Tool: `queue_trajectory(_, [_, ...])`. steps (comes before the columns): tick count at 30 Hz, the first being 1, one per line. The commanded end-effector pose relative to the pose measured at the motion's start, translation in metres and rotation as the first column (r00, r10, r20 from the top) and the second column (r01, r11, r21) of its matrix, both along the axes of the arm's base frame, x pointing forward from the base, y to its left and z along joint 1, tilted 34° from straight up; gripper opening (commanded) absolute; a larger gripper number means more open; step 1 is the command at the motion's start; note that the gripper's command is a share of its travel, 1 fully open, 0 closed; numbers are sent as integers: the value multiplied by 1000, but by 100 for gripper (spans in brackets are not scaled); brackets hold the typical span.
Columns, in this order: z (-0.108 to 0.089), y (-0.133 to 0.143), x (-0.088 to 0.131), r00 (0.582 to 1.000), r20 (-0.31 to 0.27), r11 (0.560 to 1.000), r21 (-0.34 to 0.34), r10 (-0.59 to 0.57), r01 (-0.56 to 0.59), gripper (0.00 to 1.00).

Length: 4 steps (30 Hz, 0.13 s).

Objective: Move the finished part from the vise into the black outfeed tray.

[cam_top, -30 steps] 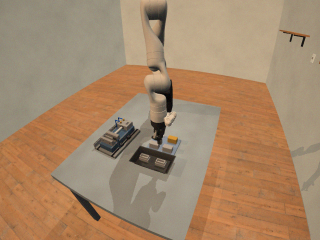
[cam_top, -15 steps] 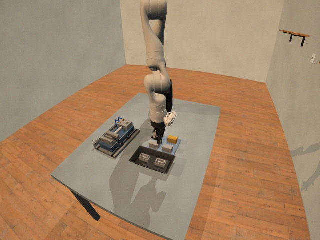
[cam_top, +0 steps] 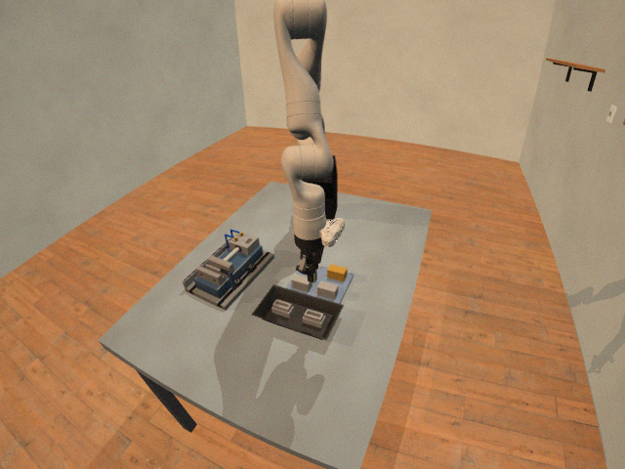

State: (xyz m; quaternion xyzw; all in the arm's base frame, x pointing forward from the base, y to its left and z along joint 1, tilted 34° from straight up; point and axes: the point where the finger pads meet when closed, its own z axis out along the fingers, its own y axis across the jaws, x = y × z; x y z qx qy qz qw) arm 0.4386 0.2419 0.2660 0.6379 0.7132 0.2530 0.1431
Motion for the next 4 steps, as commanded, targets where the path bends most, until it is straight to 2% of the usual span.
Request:
queue_trajectory(1, [1, 0, 0, 1000, 1, 1000, 1, 0, 0, 0])
queue_trajectory(4, [1, 0, 0, 1000, 1, 1000, 1, 0, 0, 0])
